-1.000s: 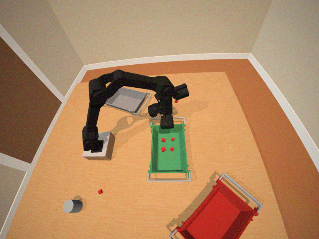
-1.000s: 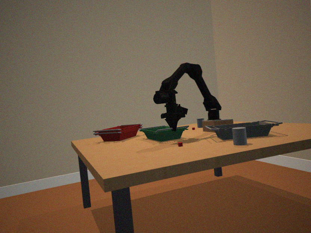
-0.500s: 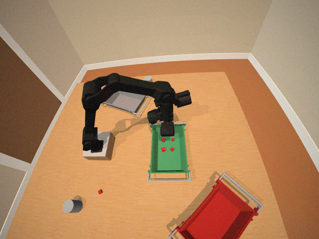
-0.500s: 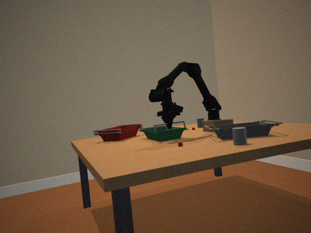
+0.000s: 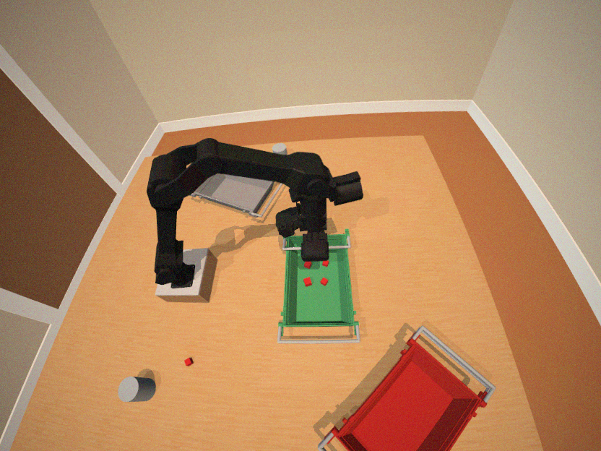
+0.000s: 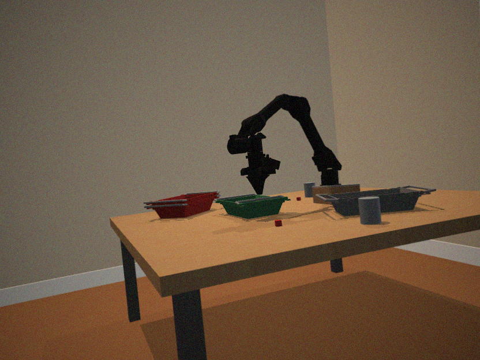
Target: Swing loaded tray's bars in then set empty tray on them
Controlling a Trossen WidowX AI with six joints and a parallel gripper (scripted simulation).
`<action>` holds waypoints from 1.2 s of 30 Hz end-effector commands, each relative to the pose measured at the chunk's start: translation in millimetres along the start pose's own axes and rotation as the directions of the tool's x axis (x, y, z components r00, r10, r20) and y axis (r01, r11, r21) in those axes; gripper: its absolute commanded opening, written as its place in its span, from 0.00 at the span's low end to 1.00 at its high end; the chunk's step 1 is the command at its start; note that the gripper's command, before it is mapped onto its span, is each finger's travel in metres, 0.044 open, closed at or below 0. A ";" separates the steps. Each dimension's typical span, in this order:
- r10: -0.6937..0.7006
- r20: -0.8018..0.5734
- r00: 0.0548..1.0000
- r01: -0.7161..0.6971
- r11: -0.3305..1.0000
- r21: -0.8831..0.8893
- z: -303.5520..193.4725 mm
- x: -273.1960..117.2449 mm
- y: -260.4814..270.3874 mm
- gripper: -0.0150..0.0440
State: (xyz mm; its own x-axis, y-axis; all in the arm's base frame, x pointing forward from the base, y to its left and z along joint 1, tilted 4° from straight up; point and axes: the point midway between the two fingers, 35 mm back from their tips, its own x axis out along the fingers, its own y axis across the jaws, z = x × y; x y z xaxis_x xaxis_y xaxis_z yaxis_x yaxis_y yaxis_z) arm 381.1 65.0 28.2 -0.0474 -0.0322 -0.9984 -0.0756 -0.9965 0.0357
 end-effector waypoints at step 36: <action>-0.009 -0.035 0.999 0.009 1.000 -0.004 -8.4 -65.0 -2.9 0.39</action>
State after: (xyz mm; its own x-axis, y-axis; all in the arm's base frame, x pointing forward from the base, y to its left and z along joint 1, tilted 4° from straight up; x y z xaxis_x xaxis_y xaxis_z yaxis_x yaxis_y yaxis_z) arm 385.7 67.2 58.6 -0.0483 -0.0324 -0.9983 -0.0721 -0.9968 0.0358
